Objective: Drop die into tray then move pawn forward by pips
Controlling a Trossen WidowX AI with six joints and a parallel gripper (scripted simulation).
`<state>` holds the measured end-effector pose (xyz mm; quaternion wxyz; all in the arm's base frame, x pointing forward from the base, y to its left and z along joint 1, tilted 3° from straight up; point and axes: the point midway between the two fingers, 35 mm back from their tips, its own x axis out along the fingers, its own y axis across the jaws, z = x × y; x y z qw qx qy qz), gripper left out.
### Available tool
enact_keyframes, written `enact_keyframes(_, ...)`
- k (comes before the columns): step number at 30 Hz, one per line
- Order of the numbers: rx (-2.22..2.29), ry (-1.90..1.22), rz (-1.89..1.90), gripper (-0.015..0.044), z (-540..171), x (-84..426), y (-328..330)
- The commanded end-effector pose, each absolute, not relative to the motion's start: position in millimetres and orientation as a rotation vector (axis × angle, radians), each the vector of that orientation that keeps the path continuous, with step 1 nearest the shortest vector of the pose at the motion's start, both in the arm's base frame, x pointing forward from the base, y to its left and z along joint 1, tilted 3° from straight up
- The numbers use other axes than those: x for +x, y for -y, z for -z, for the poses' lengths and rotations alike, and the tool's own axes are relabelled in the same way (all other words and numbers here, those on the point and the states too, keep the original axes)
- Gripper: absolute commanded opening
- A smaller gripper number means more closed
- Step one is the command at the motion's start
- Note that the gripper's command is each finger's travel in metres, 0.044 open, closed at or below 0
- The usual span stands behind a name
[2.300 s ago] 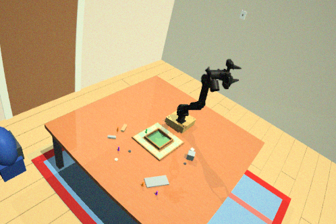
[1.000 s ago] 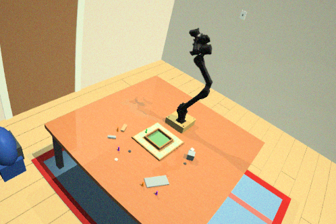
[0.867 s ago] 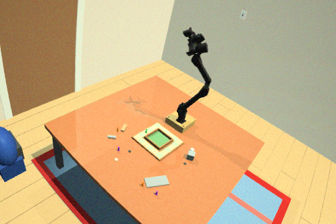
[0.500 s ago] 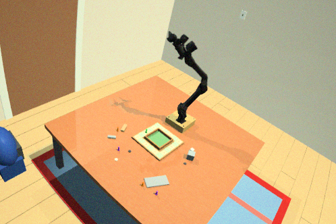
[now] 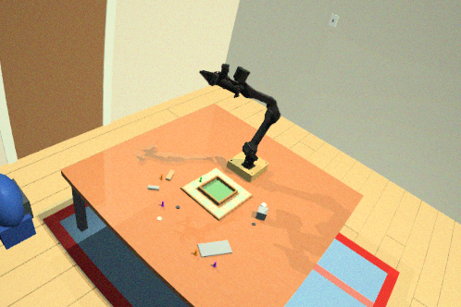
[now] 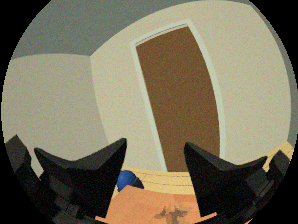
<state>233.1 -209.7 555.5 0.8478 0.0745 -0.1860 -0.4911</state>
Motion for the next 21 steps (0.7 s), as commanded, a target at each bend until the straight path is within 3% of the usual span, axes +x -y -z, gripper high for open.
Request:
enact_keyframes(1, 0.202, 0.262, 0.886, 0.0275, -518.1, 285.2, 186.1)
enact_keyframes(13, 0.305, -0.090, 0.493, 0.0275, -411.3, 376.0, 80.5)
enact_keyframes(21, 0.324, -0.372, 0.258, 0.0275, -327.6, 399.0, -12.4)
